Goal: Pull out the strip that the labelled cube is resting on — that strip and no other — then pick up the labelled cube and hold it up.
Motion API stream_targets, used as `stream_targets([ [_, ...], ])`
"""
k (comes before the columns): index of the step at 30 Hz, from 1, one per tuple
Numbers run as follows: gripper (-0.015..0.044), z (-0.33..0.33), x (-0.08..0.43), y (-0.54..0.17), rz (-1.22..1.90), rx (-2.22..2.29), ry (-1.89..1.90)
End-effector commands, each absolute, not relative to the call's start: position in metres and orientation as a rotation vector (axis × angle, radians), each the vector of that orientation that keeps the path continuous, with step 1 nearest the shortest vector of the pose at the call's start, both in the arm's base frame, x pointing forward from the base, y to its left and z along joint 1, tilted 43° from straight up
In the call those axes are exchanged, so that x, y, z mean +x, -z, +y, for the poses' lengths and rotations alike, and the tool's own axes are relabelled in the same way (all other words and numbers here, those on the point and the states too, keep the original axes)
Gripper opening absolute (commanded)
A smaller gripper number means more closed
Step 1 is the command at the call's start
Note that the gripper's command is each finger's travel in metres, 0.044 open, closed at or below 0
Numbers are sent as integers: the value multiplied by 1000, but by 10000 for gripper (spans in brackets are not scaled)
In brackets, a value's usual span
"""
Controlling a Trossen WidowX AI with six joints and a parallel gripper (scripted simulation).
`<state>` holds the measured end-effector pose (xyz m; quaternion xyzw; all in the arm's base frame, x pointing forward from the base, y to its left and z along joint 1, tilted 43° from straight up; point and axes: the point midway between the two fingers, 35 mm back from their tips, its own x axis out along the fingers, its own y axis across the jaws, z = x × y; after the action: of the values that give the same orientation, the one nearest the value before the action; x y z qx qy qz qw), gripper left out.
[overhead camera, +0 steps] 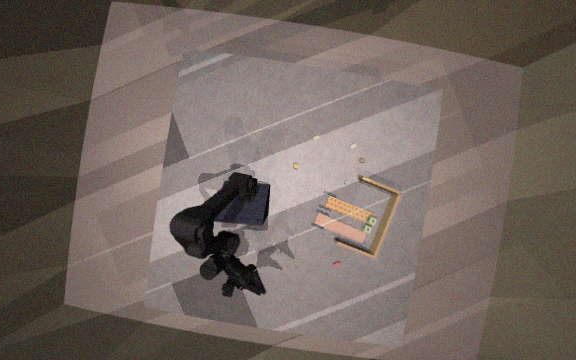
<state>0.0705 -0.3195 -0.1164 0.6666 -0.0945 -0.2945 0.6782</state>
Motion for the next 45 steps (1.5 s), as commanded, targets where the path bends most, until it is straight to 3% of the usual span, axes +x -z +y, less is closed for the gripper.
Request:
stream_targets([
  [1,400,-320,72,115,-205,1494,658],
  [10,400,-313,176,50,120,1293,437],
  [23,400,-215,280,-35,438,983,108],
  [32,400,-121,303,-81,588,762,-123],
  [43,400,-119,303,-81,590,758,-127],
  [45,347,-119,308,-79,616,767,-132],
])
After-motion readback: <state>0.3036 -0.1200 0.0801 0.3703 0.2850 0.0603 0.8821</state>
